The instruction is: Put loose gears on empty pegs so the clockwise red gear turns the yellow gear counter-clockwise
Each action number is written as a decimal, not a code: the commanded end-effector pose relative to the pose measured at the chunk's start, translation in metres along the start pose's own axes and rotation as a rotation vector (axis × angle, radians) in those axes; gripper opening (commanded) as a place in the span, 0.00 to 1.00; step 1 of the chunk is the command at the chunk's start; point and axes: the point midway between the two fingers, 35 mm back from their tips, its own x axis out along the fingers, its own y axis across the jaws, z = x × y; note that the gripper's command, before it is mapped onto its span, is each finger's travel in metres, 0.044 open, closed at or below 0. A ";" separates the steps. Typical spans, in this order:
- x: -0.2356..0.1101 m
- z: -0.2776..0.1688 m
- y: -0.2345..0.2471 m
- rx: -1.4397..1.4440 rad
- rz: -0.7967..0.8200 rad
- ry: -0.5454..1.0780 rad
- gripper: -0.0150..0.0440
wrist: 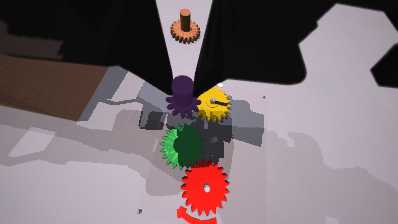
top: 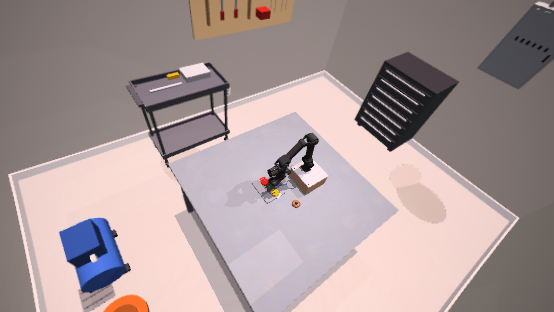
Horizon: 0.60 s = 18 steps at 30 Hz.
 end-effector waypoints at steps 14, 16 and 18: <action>0.017 0.001 0.000 -0.224 0.002 -0.005 0.25; 0.020 0.001 0.000 -0.227 0.002 -0.005 0.25; 0.023 0.001 0.000 -0.217 0.002 -0.005 0.25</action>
